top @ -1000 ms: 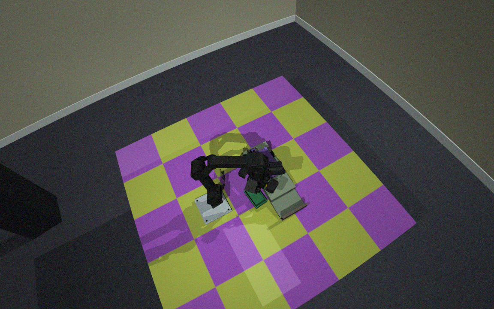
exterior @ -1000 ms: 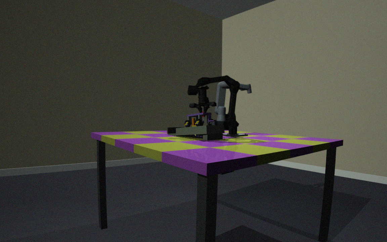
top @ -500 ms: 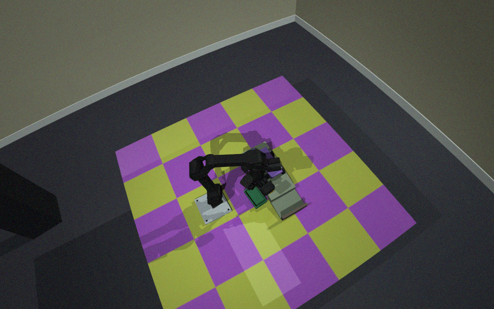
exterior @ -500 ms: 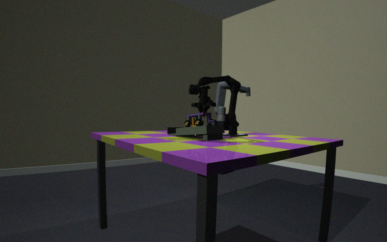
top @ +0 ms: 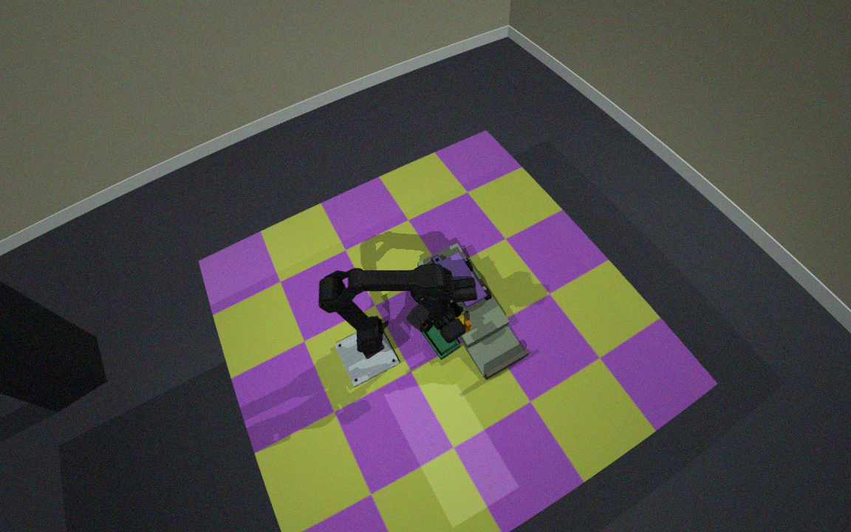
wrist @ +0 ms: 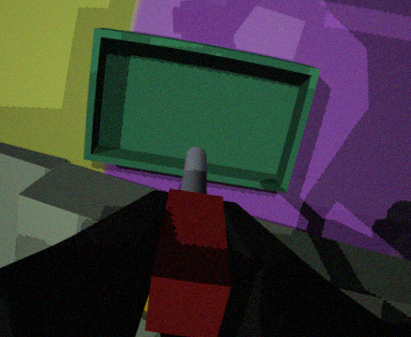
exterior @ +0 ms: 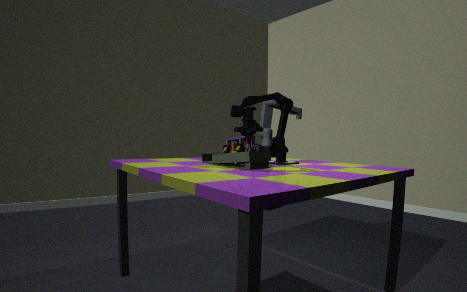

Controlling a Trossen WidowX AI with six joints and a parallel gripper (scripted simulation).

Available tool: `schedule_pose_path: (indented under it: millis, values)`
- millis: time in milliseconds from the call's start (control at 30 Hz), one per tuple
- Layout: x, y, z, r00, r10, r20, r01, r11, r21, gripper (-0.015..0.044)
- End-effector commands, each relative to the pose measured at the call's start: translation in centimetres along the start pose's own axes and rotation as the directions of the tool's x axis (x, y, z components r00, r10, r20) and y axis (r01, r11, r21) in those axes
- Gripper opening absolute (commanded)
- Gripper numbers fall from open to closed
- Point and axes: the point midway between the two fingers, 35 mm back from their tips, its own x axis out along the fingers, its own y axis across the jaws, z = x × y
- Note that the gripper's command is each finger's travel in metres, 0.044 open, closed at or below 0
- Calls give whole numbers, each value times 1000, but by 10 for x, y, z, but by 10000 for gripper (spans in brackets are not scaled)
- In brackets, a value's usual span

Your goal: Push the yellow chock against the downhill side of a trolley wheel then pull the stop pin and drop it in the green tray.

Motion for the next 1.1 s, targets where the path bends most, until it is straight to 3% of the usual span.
schedule_pose_path:
  millis: [0, 300, 967, 1067]
  values:
    - [3, 0, 3, 1000, 7, -1, -7, 1000, 12, 0]
    - [22, -5, 2, 989, -149, -1, 149, 989, 10, 0]
    - [67, -28, 3, 986, -168, -3, 168, 986, 11, 0]
    - [67, -27, 3, 986, -167, -3, 168, 986, 11, 79]
